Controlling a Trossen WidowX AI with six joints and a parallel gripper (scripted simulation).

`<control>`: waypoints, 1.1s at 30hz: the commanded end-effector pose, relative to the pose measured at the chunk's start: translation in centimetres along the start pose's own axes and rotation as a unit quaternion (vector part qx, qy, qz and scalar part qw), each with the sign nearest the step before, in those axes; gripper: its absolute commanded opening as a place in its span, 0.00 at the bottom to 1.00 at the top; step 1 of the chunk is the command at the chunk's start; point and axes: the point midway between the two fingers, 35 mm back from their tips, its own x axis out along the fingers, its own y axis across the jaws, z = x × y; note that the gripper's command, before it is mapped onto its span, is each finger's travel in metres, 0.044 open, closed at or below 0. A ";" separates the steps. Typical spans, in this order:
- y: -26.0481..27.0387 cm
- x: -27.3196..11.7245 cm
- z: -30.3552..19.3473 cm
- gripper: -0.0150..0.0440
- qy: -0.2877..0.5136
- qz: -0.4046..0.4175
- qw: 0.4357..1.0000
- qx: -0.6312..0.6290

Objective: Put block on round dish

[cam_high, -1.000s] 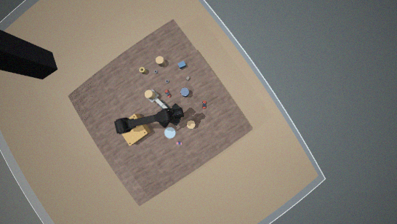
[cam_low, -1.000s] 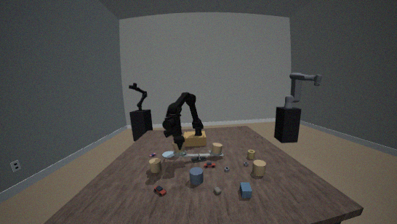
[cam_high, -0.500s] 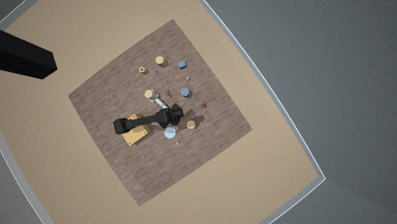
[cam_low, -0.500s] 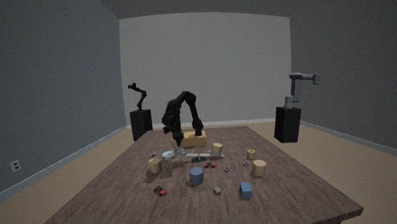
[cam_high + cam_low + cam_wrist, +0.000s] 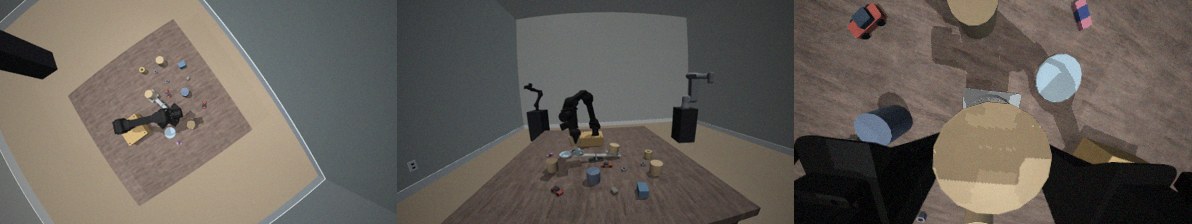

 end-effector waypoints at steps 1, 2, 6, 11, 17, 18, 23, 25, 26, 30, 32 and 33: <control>0.0 -1.3 0.1 0.25 -0.008 0.009 1.000 0.003; 0.0 -1.5 0.0 0.25 -0.008 0.009 1.000 0.003; -0.1 -1.9 0.0 0.25 -0.008 0.009 1.000 0.003; -0.1 -1.1 -0.1 0.25 -0.001 0.001 1.000 0.000; -0.1 -1.1 -0.1 0.25 -0.001 0.001 1.000 0.000; -0.1 -1.1 -0.1 0.25 -0.001 0.001 1.000 0.000; -0.1 -1.1 -0.1 0.25 -0.001 0.001 1.000 0.000; -0.1 -1.1 -0.1 0.25 -0.001 0.001 1.000 0.000; -0.1 -1.1 -0.1 0.25 -0.001 0.001 1.000 0.000; -0.1 -1.1 -0.1 0.25 -0.001 0.001 1.000 0.000; -0.1 -1.1 -0.1 0.25 -0.001 0.001 1.000 0.000; -0.1 -1.1 -0.1 0.25 -0.001 0.001 1.000 0.000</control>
